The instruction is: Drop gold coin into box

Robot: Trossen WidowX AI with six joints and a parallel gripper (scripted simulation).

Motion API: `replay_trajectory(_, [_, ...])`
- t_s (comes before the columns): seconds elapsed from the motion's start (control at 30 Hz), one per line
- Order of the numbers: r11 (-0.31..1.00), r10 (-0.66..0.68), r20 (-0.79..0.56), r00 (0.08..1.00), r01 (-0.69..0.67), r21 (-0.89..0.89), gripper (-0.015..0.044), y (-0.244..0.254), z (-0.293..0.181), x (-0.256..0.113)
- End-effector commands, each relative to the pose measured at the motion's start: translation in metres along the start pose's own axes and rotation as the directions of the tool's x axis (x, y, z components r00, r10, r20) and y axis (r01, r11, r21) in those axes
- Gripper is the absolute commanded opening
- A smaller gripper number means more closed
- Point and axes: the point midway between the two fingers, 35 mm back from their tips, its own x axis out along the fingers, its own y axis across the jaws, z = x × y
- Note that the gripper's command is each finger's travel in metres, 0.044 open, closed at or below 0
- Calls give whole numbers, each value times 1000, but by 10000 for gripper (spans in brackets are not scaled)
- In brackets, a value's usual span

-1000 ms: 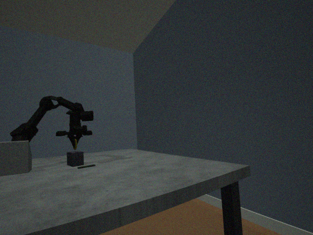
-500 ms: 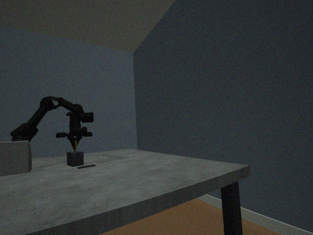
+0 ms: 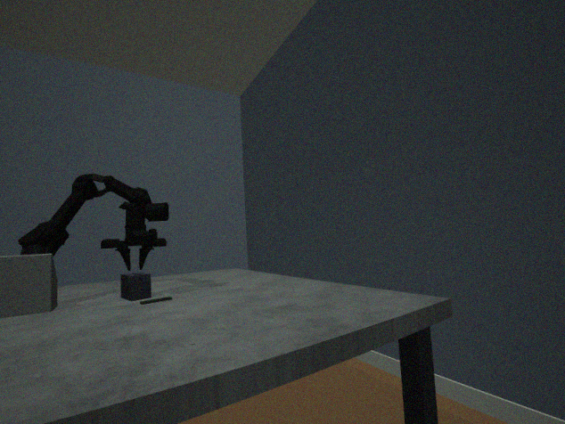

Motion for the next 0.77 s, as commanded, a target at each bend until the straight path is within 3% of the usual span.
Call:
replay_trajectory(0.0, [1000, 0, 0, 1000, 0, -1, 187, 0, 0, -1])
replay_trajectory(0.33, [1000, -2, -4, 1000, 2, 4, 440, -2, 0, -37])
replay_trajectory(0.43, [1000, -3, -12, 1000, 4, 8, 440, -4, -2, -57])
replay_trajectory(0.73, [1000, -3, -12, 1000, 4, 8, 440, -4, -2, -57])
